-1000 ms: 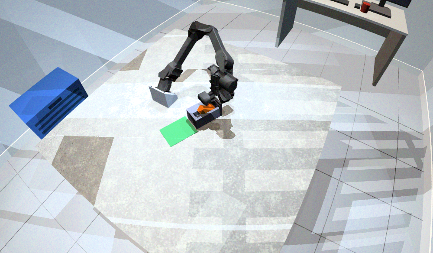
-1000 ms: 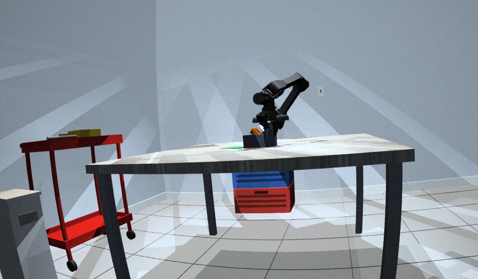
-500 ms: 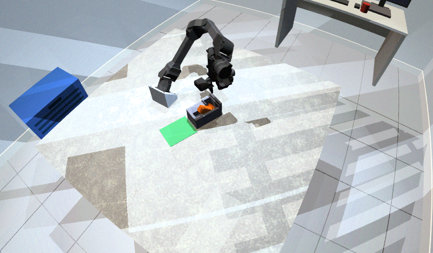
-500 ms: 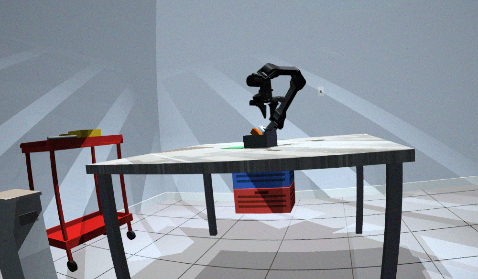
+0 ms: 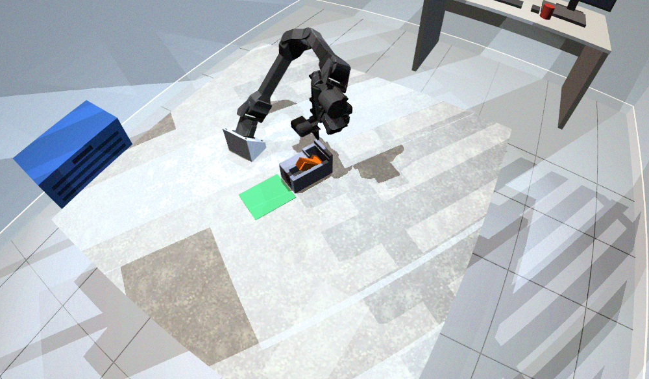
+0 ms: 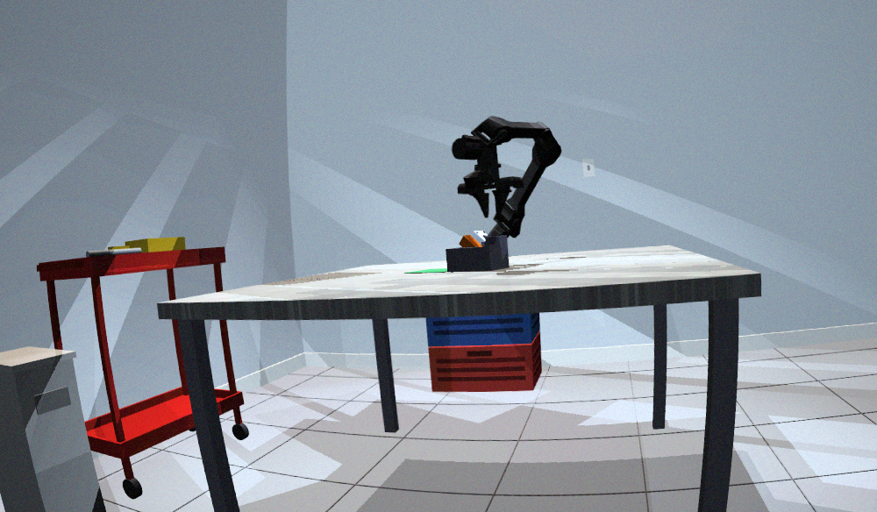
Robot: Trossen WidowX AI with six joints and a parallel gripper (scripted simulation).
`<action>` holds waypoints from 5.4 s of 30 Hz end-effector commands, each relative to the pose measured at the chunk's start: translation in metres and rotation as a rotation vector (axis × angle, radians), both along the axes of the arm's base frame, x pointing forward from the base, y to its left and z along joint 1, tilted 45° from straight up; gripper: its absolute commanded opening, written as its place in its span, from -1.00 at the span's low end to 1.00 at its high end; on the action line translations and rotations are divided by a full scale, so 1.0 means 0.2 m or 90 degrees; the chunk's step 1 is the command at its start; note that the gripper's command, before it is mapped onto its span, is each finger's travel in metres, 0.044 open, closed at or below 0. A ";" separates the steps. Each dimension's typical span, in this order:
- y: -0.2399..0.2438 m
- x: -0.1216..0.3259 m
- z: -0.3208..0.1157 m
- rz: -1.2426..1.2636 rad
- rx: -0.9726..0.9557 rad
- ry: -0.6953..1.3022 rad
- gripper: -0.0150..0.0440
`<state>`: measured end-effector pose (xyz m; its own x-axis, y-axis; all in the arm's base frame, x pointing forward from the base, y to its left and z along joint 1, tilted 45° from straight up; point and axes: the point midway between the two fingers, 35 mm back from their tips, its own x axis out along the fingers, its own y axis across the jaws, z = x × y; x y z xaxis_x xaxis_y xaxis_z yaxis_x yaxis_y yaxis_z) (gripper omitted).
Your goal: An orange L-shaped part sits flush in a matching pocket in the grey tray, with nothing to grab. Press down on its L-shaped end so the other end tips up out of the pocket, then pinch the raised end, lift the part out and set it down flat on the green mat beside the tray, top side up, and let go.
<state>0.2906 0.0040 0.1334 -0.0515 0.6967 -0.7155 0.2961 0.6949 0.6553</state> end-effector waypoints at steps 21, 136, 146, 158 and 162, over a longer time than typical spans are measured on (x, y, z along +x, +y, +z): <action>-0.18 -0.02 -0.15 0.434 0.028 -0.419 0.46; -0.17 -0.07 -0.36 0.721 0.053 -0.695 -0.49; -0.22 -0.06 -0.31 0.721 0.053 -0.695 -0.49; -0.29 -0.06 -0.24 0.721 0.052 -0.694 -0.49; -0.31 -0.06 -0.22 0.721 0.052 -0.694 -0.49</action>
